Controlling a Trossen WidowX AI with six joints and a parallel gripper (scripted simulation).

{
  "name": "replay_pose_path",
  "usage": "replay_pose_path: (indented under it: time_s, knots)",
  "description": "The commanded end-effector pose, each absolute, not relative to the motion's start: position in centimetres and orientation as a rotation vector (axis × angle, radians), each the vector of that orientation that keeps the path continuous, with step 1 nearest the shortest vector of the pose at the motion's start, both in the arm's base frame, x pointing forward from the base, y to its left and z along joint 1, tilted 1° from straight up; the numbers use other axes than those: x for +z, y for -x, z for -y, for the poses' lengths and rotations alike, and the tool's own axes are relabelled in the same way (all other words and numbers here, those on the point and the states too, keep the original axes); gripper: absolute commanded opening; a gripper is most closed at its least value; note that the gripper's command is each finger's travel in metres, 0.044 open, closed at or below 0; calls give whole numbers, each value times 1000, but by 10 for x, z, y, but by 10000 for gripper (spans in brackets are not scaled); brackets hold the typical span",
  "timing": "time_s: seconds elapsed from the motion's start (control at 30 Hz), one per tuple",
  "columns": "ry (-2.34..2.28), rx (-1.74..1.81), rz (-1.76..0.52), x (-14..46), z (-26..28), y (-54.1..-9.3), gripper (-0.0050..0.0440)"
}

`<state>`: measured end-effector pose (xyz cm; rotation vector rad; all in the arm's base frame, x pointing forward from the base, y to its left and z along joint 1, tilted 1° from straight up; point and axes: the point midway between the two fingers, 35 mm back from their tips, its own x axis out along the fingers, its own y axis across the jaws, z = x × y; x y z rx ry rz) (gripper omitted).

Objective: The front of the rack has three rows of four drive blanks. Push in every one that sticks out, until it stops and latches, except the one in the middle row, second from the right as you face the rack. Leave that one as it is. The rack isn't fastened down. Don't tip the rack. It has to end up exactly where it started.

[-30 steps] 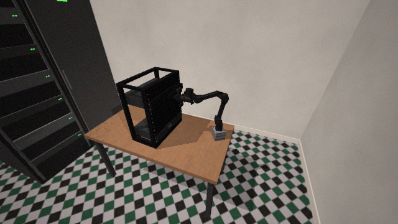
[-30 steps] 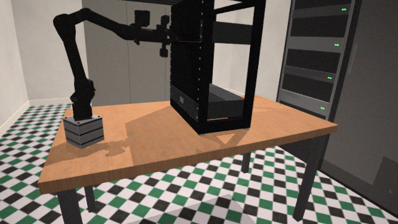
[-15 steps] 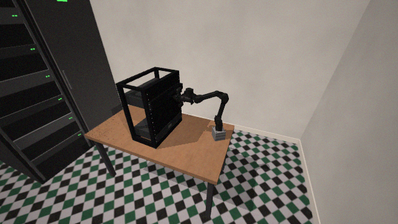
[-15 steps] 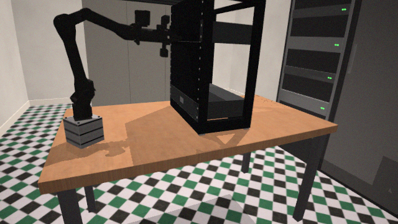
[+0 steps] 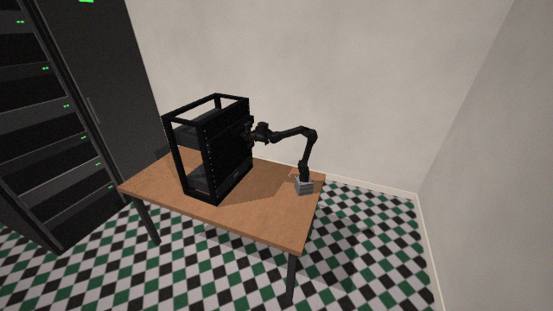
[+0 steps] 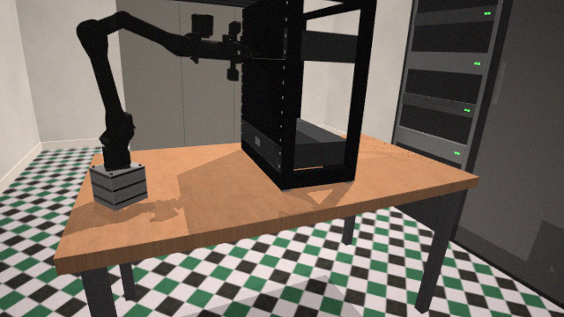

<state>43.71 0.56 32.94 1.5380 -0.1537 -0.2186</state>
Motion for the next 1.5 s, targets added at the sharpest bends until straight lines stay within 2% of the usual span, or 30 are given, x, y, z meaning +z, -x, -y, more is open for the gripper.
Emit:
replay_pose_path:
  time_s: [0.0,1.47]
  knots:
    - [-1555,-185,193,348,-3,-435,0]
    - [-1555,-185,193,350,-2,-439,0]
